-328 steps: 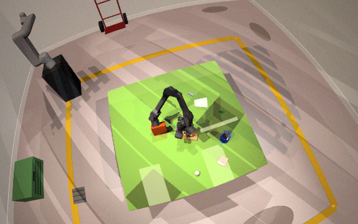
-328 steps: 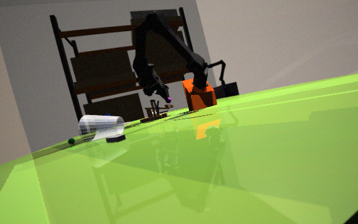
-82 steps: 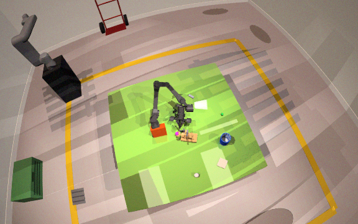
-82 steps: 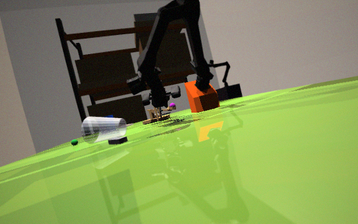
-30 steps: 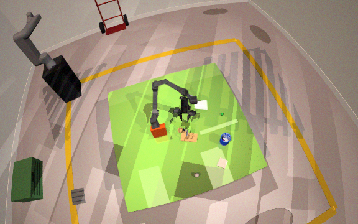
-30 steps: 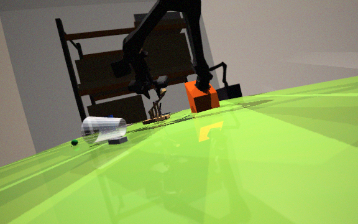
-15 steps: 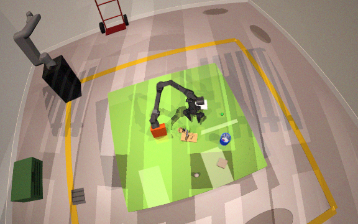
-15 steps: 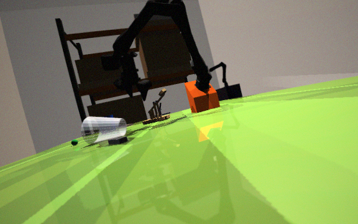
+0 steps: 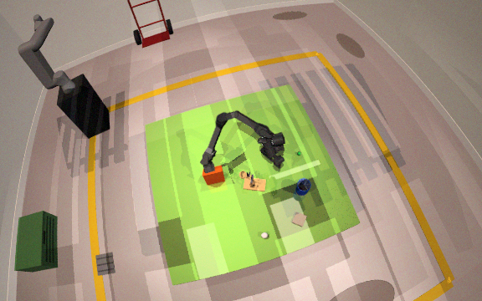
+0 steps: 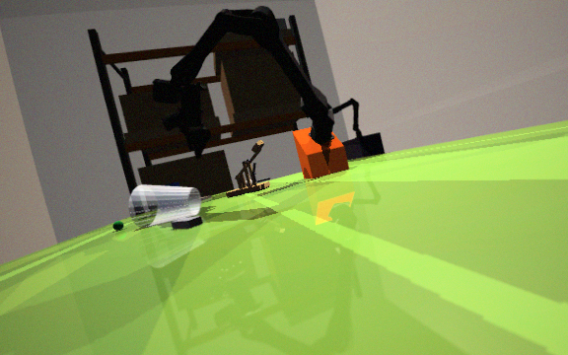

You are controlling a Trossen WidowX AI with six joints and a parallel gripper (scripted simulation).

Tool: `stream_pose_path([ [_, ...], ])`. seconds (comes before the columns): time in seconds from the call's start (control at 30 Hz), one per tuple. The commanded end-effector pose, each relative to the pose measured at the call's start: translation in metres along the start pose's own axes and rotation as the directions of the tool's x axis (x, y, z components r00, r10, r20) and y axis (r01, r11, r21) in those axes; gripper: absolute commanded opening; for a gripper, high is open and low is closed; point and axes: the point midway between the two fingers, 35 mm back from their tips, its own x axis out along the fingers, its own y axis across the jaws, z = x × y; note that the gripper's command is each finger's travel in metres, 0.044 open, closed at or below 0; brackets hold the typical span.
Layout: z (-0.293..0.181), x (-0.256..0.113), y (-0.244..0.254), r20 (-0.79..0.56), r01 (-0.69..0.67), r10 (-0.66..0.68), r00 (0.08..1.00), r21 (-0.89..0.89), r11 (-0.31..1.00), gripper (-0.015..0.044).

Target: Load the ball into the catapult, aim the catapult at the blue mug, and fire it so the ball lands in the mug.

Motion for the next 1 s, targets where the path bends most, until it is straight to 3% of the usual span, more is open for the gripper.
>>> stream_pose_path([
  [0.0, 0.010, -0.001, -0.027, 0.081, -0.020, 0.009, 0.997, 0.132, 0.991, 0.0440],
  [0.57, 0.025, -0.013, -0.132, 0.364, -0.201, -0.005, 0.931, 0.527, 0.826, 0.0440],
  [0.8, 0.022, -0.022, -0.174, 0.469, -0.315, -0.021, 0.883, 0.624, 0.715, 0.0440],
  [0.97, 0.021, -0.023, -0.177, 0.478, -0.326, -0.022, 0.878, 0.630, 0.705, 0.0440],
])
